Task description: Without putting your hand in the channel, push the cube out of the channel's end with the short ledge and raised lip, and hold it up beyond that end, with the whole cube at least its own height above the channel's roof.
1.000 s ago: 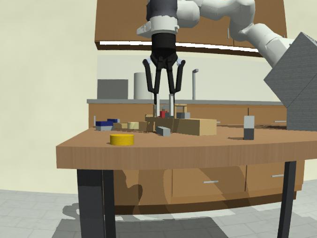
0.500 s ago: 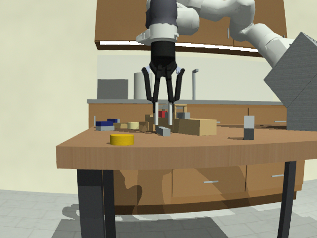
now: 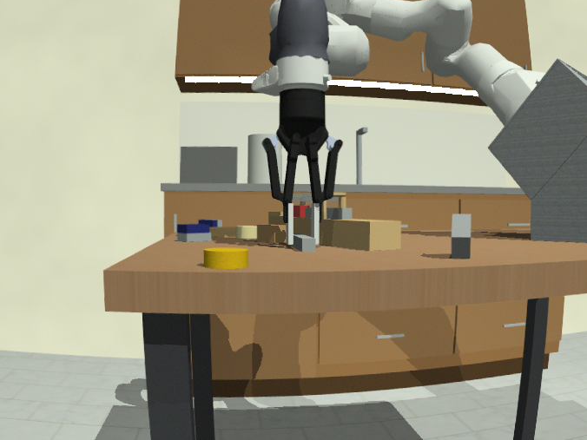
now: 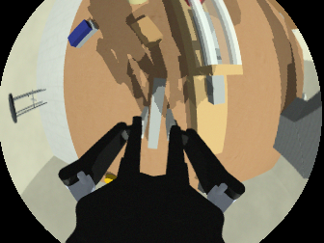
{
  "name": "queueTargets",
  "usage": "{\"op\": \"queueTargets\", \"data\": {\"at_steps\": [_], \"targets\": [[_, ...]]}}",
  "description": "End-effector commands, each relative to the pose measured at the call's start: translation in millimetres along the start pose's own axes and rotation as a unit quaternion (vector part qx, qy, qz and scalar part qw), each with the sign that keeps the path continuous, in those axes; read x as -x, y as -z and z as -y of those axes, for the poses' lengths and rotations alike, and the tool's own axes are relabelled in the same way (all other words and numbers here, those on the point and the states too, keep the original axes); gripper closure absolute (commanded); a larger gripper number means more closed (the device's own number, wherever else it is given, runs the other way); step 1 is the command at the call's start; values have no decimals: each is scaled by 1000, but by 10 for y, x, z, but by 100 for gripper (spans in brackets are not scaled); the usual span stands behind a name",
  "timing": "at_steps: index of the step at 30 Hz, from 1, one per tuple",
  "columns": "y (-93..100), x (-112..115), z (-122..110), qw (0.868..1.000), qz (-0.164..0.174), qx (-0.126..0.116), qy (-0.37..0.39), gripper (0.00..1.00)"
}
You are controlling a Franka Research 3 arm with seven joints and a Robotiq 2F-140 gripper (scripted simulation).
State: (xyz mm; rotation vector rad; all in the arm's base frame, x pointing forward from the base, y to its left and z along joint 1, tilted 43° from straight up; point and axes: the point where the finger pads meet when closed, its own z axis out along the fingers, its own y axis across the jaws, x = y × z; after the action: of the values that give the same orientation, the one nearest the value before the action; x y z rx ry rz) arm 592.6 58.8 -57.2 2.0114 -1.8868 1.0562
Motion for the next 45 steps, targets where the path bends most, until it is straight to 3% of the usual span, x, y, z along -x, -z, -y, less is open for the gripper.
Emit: {"op": "queueTargets", "data": {"at_steps": [1, 32, 33, 45], "targets": [[-13, 7, 16, 1000, 2, -2, -4, 77], [-13, 7, 16, 1000, 2, -2, -4, 77], [-13, 7, 16, 1000, 2, -2, -4, 100], [-13, 7, 16, 1000, 2, -2, -4, 100]]}}
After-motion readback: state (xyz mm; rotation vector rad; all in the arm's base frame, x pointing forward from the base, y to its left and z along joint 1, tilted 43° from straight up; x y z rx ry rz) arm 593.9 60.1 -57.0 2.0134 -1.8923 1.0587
